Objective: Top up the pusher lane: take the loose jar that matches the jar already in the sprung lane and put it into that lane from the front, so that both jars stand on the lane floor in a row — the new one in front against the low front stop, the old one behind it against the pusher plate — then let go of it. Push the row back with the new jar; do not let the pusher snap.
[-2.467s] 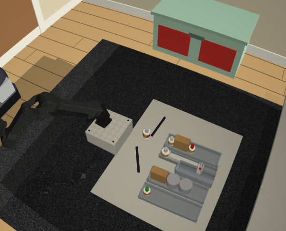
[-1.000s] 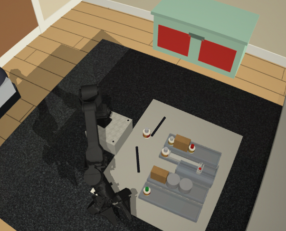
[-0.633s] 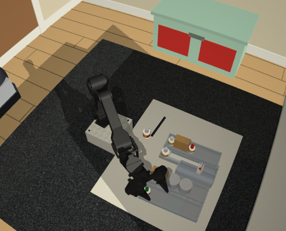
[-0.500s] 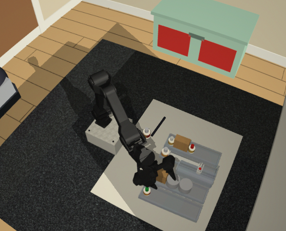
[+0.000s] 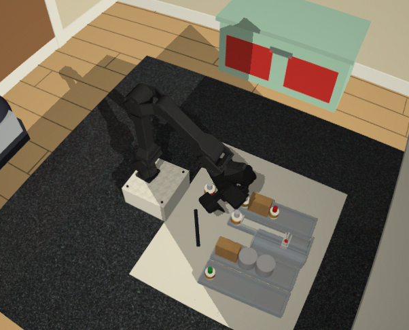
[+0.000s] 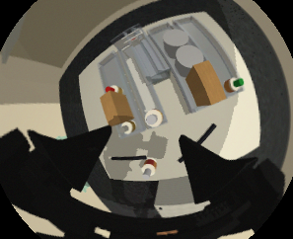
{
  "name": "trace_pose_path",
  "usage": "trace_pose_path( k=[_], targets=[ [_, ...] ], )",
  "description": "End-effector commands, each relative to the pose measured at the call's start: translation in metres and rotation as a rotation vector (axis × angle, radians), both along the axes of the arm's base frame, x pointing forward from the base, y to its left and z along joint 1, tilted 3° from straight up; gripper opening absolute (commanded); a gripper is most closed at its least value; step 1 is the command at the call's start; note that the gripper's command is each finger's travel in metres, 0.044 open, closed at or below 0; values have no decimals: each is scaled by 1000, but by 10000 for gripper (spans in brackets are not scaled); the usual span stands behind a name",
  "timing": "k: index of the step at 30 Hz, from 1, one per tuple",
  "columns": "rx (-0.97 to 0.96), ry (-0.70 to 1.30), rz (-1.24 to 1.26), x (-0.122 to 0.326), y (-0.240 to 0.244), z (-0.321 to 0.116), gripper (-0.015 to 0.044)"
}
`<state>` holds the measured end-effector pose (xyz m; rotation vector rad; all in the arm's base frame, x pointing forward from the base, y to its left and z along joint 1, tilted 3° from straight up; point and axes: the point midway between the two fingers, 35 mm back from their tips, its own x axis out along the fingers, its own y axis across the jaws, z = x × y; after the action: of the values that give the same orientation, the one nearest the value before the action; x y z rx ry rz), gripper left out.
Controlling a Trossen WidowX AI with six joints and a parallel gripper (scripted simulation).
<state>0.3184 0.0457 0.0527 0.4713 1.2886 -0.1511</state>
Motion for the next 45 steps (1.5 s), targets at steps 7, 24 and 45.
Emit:
trace_pose_path(
  k=[7, 24, 45],
  targets=[
    [-215, 274, 507, -115, 55, -11, 440],
    [-215, 275, 507, -119, 55, -46, 440],
    [-215, 275, 507, -121, 55, -77, 440]
  ],
)
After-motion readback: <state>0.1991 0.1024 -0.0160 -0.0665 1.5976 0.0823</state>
